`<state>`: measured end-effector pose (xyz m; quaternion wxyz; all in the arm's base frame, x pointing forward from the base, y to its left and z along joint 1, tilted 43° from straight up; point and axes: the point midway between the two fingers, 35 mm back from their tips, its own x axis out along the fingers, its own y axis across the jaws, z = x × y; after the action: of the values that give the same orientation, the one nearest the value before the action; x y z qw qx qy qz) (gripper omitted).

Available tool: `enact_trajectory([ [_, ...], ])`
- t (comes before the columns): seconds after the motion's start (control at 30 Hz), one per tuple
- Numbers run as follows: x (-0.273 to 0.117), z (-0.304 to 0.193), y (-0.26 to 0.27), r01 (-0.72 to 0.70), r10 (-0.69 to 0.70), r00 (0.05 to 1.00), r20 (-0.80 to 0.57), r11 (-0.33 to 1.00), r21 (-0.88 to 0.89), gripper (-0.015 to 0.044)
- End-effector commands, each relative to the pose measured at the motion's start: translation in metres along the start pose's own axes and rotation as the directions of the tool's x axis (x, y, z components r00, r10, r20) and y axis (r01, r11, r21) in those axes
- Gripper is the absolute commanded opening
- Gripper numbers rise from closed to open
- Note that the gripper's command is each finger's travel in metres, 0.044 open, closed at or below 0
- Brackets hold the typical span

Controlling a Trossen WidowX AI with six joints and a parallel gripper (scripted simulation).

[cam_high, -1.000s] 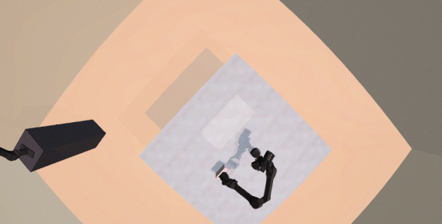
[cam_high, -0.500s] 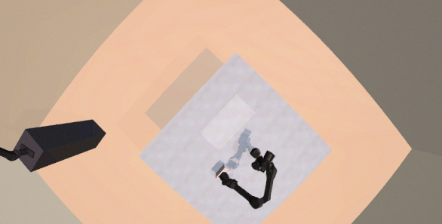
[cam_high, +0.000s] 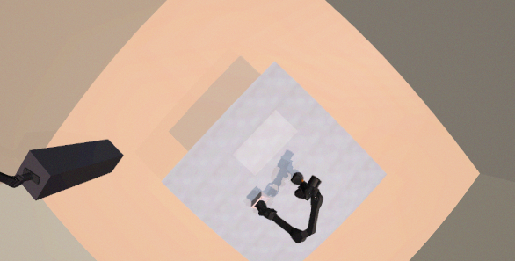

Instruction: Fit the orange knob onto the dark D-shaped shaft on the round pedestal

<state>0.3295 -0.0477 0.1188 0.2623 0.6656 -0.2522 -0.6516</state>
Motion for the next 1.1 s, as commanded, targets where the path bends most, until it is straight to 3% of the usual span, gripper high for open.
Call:
enact_trajectory([
  [0.0,0.0002,-0.0008,-0.0004,-0.001,0.001,1.0,-0.004,1.0,-0.007,0.0],
  [0.37,-0.0047,0.0018,-0.0019,-0.001,0.001,1.0,-0.004,1.0,0.021,0.0],
  [0.6,-0.0043,0.0039,-0.0027,0.0,0.001,1.0,-0.004,0.929,0.369,0.0],
  [0.8,-0.0028,0.0045,-0.0023,0.002,0.001,1.0,-0.004,0.699,0.715,0.0],
  [1.07,-0.002,0.0037,-0.0006,0.004,0.001,1.0,-0.004,0.214,0.977,0.0],
])
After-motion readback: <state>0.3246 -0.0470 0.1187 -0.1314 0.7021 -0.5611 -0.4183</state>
